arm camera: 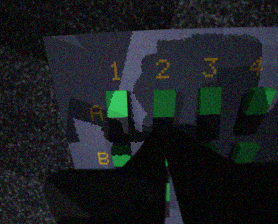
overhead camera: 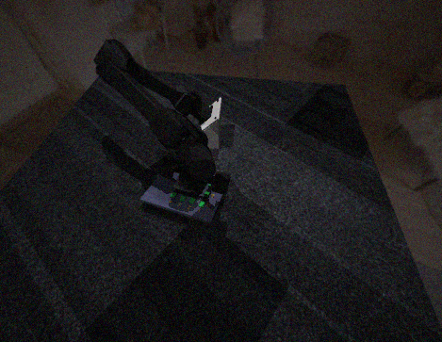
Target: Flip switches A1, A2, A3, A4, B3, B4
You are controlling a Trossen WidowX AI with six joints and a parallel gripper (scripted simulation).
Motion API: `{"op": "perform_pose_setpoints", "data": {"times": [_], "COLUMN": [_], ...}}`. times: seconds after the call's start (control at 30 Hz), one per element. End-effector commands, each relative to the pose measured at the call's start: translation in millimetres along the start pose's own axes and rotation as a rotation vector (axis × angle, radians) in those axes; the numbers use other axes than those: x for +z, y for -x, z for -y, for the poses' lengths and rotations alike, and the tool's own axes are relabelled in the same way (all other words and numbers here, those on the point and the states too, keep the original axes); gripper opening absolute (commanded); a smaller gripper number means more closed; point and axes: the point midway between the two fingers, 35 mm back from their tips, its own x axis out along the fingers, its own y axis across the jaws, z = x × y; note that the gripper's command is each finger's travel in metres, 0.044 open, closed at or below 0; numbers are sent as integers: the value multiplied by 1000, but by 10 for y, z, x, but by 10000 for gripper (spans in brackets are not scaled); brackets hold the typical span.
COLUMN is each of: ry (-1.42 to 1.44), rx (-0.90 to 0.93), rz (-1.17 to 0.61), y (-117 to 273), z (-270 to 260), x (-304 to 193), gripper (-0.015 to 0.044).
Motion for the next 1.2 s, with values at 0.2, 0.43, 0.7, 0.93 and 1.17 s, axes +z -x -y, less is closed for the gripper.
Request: {"op": "perform_pose_setpoints", "data": {"times": [0.2,0.43,0.7,0.93,1.17], "ry": [3,3,4,4,3], "rx": [0,0,-2,-3,-4], "rz": [-25,-26,-26,1,1], "y": [622,644,642,292,194], "z": [-7,13,296,301,304], "x": [24,24,25,8,5], "gripper": [0,0,0,0,0]}}
